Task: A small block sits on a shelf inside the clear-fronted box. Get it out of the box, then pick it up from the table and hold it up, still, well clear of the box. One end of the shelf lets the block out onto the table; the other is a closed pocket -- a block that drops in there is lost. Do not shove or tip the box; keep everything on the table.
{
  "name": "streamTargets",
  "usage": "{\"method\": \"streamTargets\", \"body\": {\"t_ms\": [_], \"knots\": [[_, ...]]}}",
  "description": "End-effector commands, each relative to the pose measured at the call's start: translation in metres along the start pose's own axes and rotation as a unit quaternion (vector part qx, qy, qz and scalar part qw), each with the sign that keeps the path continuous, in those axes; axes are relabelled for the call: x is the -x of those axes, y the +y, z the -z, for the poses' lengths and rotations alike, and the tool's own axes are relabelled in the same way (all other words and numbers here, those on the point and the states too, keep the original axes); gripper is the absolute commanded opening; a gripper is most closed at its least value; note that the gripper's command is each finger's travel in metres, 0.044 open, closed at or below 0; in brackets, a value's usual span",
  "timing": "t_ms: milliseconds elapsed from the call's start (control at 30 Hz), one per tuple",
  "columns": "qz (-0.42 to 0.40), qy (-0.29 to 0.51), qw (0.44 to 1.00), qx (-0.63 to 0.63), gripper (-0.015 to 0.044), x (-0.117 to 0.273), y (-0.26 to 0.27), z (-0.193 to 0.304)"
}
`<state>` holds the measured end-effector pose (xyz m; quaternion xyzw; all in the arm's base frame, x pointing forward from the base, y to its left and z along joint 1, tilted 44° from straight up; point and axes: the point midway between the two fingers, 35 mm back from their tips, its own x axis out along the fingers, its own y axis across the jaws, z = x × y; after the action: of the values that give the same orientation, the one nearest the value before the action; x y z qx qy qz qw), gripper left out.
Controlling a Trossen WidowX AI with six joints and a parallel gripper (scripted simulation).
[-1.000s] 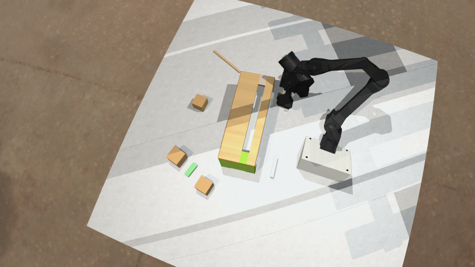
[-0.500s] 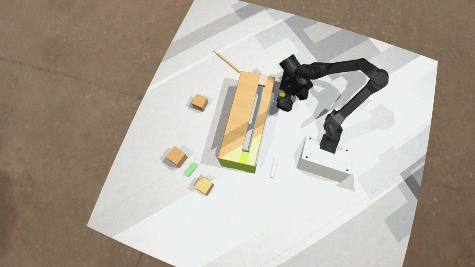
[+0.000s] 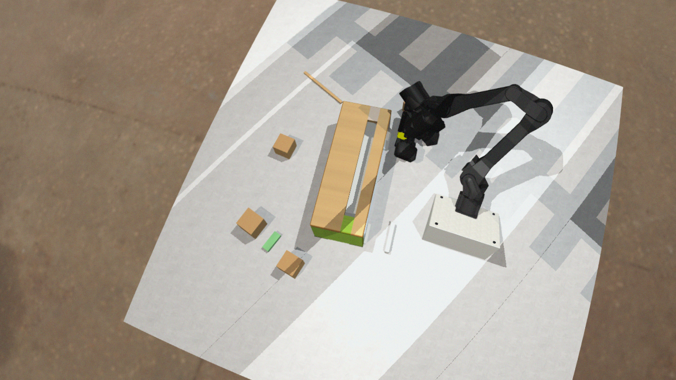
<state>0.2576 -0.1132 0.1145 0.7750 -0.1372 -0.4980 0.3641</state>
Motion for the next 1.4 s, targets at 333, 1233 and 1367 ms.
{"method": "streamTargets", "body": {"t_ms": [333,1233,1367], "knots": [[0.003,0.000,1.000,0.001,0.0000,0.008,-0.001,0.005],[0.009,-0.013,0.970,0.242,0.0000,0.061,-0.010,0.025],[0.012,-0.016,0.946,0.324,0.0000,0.064,-0.013,0.026]]}}
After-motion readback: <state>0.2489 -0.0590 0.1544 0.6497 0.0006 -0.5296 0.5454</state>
